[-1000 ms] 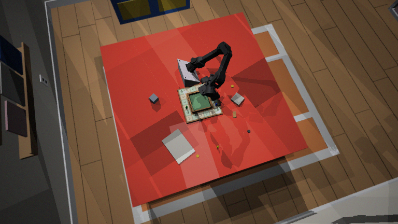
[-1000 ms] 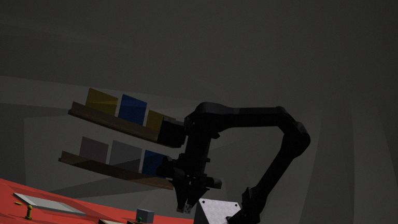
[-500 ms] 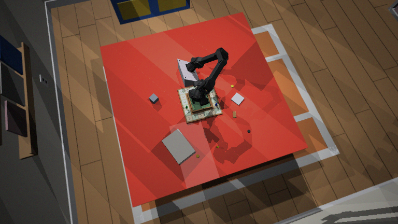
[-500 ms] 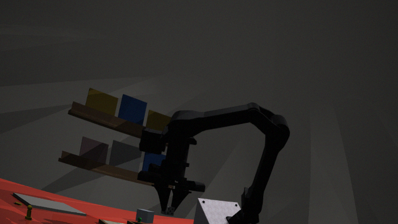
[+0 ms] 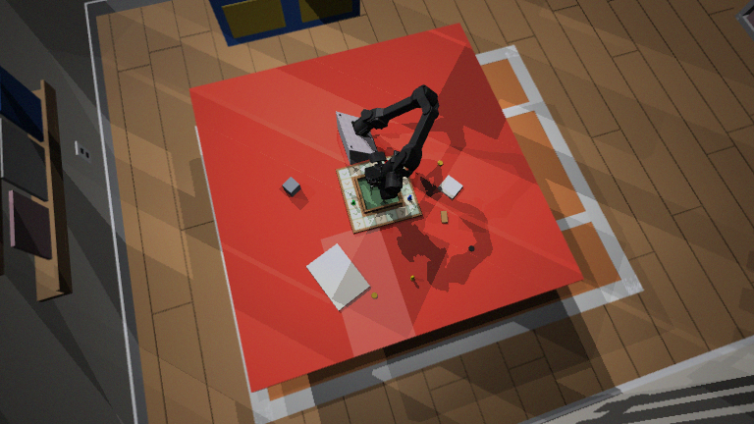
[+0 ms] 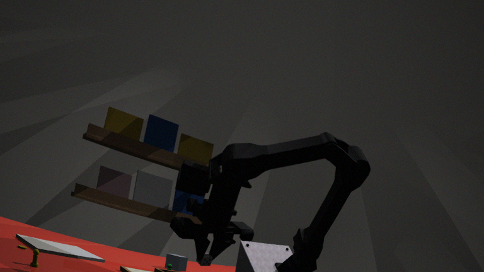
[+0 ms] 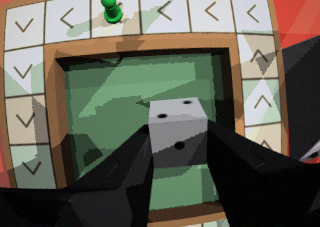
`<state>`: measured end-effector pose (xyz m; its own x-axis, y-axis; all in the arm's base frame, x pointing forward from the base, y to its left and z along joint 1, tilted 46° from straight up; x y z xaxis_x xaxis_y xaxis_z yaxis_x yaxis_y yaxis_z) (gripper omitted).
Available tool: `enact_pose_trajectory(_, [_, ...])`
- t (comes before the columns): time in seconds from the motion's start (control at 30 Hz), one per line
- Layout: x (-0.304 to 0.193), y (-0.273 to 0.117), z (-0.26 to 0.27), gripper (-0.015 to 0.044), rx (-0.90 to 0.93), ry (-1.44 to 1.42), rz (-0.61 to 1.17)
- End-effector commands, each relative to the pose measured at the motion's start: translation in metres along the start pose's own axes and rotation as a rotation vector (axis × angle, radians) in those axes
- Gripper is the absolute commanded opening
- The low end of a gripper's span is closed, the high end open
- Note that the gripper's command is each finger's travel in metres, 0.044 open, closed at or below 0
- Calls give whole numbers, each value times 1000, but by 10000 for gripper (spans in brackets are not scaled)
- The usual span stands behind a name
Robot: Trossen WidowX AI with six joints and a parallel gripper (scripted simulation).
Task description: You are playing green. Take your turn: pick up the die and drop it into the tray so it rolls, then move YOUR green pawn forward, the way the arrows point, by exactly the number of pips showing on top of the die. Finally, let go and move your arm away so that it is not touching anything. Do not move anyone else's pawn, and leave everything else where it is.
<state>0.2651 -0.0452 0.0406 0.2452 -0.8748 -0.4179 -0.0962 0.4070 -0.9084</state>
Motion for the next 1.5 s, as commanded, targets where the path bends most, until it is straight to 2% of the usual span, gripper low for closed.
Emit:
enact_pose_trajectory(0.0, [-1,1,-1,0,-30,10,-116])
enact_pose_trajectory(0.4, [-5,3,-1,0,-17,50,-481])
enact_pose_trajectory(0.5, [-6,-4,1,0,-16,51,-486])
enact_pose_trajectory(0.67, [-12,-43,9,0,-16,51,-487])
enact_pose_trajectory(1.33, [-14,-42,8,0,-12,54,-481])
enact_pose_trajectory(1.47, [-14,-42,8,105,-12,54,-481])
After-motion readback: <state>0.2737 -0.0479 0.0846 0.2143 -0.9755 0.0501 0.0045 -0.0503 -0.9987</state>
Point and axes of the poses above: the point midway between the two fingers, 35 mm back from their tips, its own y axis out along the fingers, its own z axis across the jaws, x = y × z, the point moved 1 cm from there along -y, back along the fingers, and after that the axes turned 14 degrees about -y, right-handed, at the moved point
